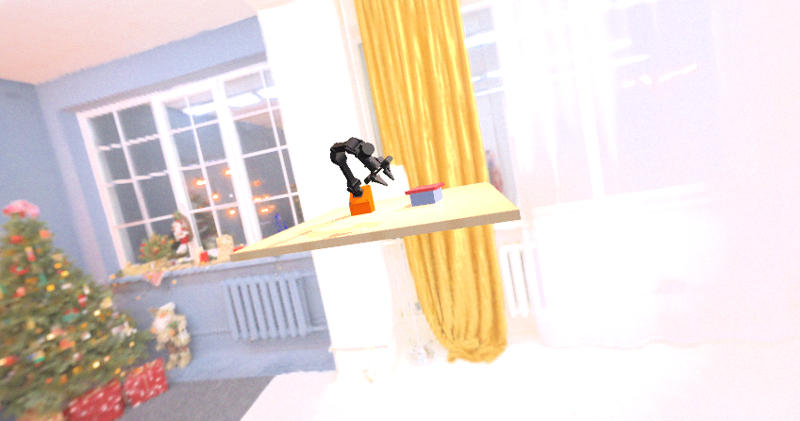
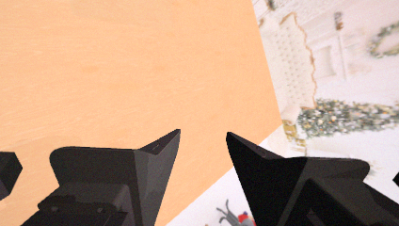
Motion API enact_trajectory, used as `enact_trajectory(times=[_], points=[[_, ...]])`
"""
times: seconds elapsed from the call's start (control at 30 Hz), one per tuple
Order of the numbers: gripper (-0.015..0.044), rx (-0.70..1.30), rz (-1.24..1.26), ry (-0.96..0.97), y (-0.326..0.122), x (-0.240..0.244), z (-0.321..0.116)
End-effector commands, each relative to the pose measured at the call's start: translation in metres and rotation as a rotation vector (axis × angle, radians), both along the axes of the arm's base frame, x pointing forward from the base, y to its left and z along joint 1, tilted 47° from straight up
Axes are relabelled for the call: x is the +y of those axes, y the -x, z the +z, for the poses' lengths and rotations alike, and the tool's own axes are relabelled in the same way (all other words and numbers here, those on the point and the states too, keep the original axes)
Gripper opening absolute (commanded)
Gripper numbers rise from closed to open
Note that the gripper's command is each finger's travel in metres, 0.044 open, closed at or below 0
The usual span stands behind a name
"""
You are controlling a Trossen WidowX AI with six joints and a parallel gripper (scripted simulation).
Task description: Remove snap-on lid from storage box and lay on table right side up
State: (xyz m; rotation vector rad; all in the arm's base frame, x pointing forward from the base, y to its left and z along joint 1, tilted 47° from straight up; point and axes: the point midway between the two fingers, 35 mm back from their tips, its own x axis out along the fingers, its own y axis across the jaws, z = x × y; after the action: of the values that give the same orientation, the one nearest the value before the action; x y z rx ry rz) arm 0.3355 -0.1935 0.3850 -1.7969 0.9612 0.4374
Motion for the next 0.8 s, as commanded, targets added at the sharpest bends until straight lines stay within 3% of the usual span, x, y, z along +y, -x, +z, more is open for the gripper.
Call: enact_trajectory(times=[0.0, 0.77], points=[[0.0235, -0.081, -0.212, -0.203, -0.035, 0.034, -0.046], [0.0235, -0.37, -0.75, -0.653, -0.083, 0.152, -0.167]])
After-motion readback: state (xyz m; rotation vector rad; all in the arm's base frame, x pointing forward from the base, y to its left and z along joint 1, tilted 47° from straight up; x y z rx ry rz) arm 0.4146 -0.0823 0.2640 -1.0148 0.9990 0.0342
